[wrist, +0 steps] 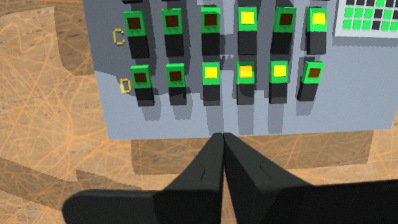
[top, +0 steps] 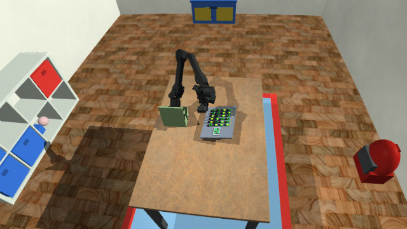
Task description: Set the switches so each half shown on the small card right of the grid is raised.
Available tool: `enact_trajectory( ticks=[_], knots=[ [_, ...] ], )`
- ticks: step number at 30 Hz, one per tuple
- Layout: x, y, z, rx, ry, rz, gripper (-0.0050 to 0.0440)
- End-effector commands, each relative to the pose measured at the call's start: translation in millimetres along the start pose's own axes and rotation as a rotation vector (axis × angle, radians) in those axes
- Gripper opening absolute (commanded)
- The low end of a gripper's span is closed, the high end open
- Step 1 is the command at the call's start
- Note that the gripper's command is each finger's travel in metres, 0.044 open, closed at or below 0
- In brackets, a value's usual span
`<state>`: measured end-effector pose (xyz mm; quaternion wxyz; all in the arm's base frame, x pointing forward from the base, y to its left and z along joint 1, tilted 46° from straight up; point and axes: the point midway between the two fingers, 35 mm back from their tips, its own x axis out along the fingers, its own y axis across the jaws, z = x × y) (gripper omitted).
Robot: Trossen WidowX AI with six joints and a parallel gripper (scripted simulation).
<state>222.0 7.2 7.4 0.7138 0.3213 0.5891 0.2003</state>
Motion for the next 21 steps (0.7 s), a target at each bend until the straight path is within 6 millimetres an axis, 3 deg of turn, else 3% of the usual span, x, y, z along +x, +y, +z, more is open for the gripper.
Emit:
enact_trajectory(
  ticks=[1,4,6,9,16,21],
  knots=[
    [-1.7,0.4,3.2,0.001,0.008,0.03,0.0],
    [14.0,0.6,0.2,0.009,0.007,0.029,-0.0001],
    [14.0,0.6,0.2,0.009,0.007,0.029,-0.0001],
    [34.2,1.9,-1.5,0.009,-0.008,0.031,-0.0002],
    [42.1,2.2,-1.9,0.009,-0.008,0.031,-0.0005],
    [46.7,2.2,-2.0,0.009,-0.008,0.03,-0.0043]
  ],
)
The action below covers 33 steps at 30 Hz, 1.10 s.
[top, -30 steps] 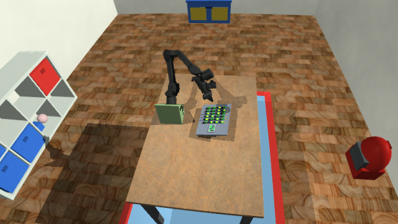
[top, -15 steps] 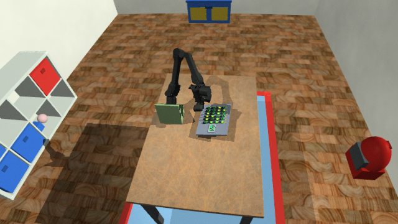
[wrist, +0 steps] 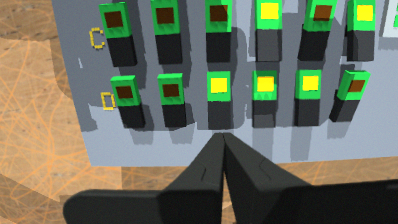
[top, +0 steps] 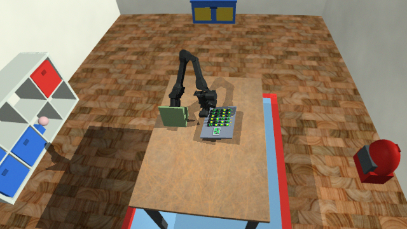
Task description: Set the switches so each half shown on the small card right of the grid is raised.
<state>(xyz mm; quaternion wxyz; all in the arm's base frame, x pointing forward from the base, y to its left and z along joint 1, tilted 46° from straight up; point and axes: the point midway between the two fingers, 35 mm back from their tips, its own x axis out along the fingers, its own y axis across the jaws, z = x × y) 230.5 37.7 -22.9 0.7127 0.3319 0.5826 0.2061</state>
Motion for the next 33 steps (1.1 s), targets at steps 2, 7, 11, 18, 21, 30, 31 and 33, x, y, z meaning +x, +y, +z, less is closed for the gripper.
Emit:
enact_trajectory(
  ticks=[2,7,11,18,21,30,31,33],
  knots=[
    [3.0,0.6,-0.5,0.002,0.0,0.004,-0.0043],
    [9.9,0.1,-0.6,0.002,0.0,0.001,-0.005],
    [15.4,-0.1,-0.8,0.002,0.0,0.0,-0.005],
    [14.6,0.4,1.8,-0.005,-0.006,0.0,-0.005],
    [13.5,1.0,3.6,-0.009,-0.012,0.001,-0.005],
    [16.1,0.0,0.0,0.0,-0.001,0.0,-0.005],
    [16.2,0.0,-0.1,0.0,-0.001,0.0,-0.005],
    [16.4,0.0,0.2,-0.001,-0.002,-0.001,-0.005]
  ],
)
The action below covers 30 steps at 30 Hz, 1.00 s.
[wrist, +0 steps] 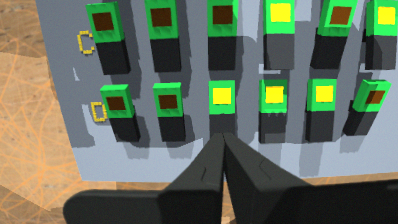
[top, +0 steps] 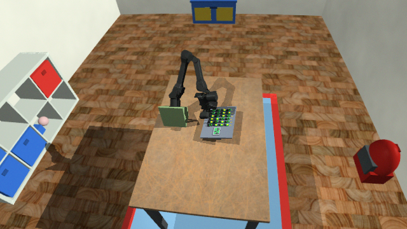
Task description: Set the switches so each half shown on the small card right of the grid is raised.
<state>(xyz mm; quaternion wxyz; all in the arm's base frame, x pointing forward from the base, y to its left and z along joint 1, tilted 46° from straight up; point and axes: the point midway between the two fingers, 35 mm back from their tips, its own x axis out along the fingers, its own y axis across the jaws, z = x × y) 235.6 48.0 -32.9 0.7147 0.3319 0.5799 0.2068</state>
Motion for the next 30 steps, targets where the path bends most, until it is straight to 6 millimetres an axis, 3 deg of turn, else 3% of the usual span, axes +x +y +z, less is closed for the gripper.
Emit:
enact_trajectory(
  ticks=[1,30],
  knots=[
    [1.4,-0.4,-1.2,0.002,0.004,-0.003,-0.005],
    [4.7,-0.5,-0.8,0.002,0.003,-0.004,-0.005]
  ],
)
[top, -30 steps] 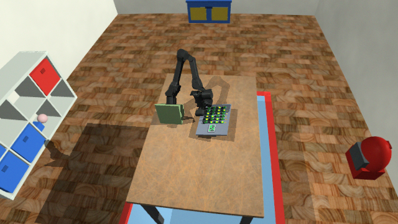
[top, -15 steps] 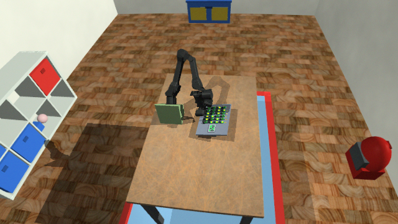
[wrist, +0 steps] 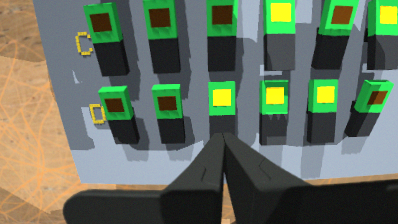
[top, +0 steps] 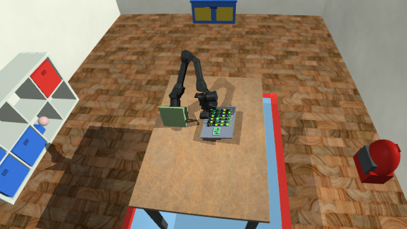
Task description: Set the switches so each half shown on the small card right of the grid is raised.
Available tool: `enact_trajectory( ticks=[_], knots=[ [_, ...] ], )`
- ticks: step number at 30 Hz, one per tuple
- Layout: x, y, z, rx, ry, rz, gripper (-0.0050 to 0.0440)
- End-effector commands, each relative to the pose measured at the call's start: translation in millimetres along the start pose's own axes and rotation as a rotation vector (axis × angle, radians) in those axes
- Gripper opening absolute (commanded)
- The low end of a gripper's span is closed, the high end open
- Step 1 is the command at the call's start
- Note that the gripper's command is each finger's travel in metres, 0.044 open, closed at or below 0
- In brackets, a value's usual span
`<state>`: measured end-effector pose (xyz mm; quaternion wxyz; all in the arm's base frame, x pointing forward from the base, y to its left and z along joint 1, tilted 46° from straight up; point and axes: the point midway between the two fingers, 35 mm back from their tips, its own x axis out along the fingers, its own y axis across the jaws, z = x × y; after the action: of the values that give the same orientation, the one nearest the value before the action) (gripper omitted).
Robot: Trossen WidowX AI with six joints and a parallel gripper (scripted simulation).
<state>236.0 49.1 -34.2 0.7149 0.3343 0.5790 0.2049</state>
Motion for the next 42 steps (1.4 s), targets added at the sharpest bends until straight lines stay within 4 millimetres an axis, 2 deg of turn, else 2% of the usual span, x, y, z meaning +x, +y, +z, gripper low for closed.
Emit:
enact_trajectory(
  ticks=[1,7,10,13,21,26,30,32,35,36,39,42],
  knots=[
    [3.1,-0.5,-0.8,-0.003,0.007,-0.004,-0.005],
    [3.6,-0.5,-0.9,-0.003,0.007,-0.005,-0.005],
    [-11.0,-0.8,8.5,-0.022,-0.008,-0.012,-0.005],
    [-39.0,-3.7,19.8,-0.063,-0.035,-0.025,-0.005],
    [-65.5,0.4,8.7,-0.024,0.013,-0.012,-0.005],
    [-63.6,-6.8,7.8,-0.013,0.023,-0.01,-0.005],
    [-64.0,-45.3,9.2,-0.016,0.021,-0.014,-0.005],
    [-63.8,-56.5,8.0,-0.017,0.021,-0.012,-0.005],
    [-62.1,-57.4,7.9,-0.016,0.018,-0.008,-0.005],
    [-54.1,-54.9,1.6,0.0,0.029,0.002,-0.005],
    [-30.6,-54.9,-0.2,0.001,0.012,0.002,-0.005],
    [-26.6,-54.5,-0.7,0.001,0.009,0.003,-0.005]
  ],
)
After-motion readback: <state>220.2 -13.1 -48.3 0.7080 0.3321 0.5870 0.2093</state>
